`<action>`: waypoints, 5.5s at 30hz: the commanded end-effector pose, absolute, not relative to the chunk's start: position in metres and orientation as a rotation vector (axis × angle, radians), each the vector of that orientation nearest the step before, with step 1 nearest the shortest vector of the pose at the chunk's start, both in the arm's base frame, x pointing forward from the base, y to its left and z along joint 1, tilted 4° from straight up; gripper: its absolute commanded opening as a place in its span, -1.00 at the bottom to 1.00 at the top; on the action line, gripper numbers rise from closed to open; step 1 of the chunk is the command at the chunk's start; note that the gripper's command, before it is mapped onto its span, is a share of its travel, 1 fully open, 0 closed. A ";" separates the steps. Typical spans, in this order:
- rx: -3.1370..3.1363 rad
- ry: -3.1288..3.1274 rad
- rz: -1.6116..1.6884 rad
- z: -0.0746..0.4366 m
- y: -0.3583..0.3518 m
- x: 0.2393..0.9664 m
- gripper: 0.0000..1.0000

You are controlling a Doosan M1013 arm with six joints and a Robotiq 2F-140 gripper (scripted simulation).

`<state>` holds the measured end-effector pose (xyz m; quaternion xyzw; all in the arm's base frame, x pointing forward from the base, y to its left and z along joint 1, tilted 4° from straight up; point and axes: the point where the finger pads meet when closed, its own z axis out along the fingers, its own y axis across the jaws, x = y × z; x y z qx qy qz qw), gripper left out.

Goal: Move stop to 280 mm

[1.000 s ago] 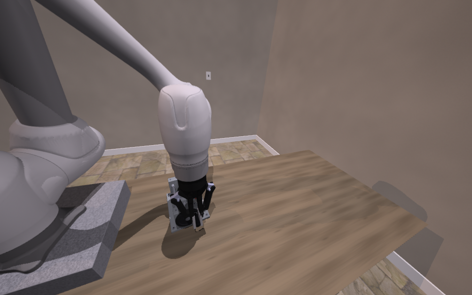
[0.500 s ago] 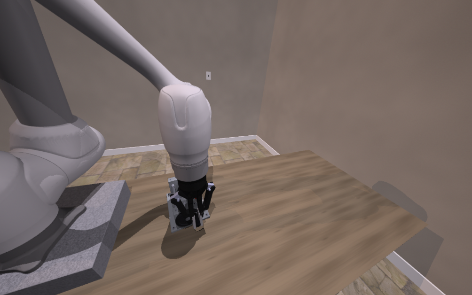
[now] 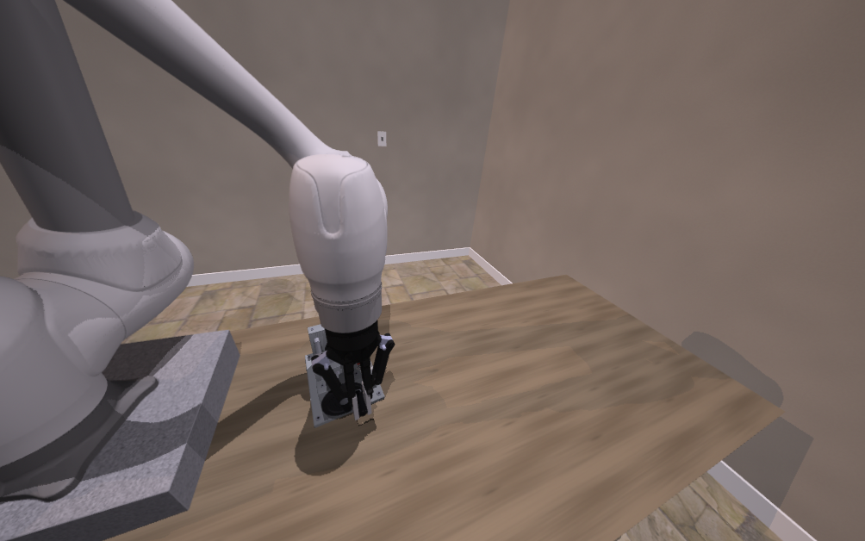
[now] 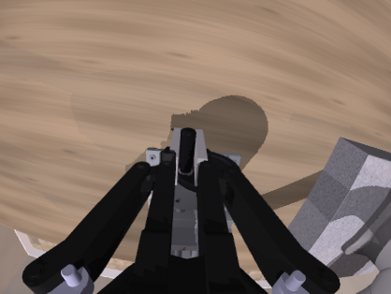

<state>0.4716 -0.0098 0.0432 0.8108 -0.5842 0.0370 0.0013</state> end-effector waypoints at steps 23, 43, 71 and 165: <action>2.545 -1.834 0.115 0.047 -0.010 0.469 -0.92; 2.545 -1.834 0.115 0.052 -0.012 0.464 -0.92; 2.545 -1.834 0.115 0.057 -0.019 0.441 -0.92; 2.545 -1.834 0.115 0.053 -0.012 0.463 -0.92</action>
